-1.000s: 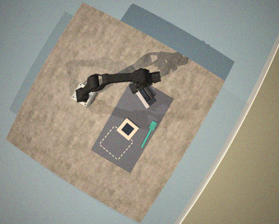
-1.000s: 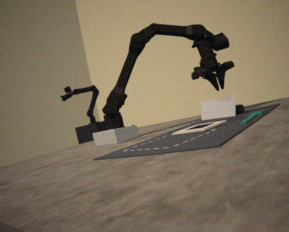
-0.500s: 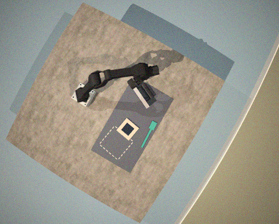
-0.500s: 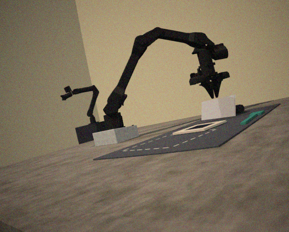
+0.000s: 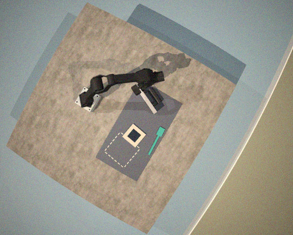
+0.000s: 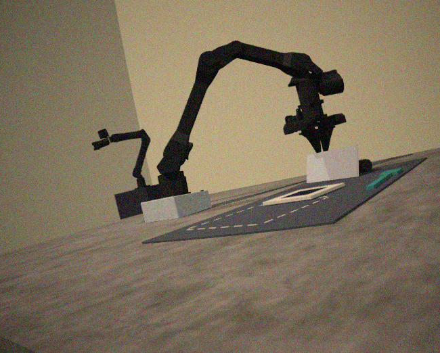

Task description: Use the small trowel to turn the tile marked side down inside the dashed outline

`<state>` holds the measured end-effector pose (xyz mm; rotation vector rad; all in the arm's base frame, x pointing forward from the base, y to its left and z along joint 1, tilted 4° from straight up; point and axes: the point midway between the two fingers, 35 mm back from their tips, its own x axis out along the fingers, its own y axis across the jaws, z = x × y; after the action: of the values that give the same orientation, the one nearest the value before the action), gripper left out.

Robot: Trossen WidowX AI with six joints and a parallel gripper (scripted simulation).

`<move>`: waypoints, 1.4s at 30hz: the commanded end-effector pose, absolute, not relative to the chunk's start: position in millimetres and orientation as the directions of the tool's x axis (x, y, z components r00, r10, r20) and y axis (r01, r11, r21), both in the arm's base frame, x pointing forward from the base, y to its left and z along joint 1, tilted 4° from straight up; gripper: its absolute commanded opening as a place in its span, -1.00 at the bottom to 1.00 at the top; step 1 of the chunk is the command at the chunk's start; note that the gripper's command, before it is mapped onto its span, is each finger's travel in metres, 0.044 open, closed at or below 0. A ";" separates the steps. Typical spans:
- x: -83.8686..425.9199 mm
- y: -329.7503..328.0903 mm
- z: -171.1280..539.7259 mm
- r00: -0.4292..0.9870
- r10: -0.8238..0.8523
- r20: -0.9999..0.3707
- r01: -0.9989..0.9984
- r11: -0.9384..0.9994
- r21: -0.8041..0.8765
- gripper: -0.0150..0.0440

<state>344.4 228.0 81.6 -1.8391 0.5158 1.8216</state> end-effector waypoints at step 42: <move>302.5 170.2 68.9 0.034 0.078 -0.996 -0.586 -0.806 -0.083 -0.15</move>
<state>307.3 176.3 70.4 -1.8401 0.5122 1.8173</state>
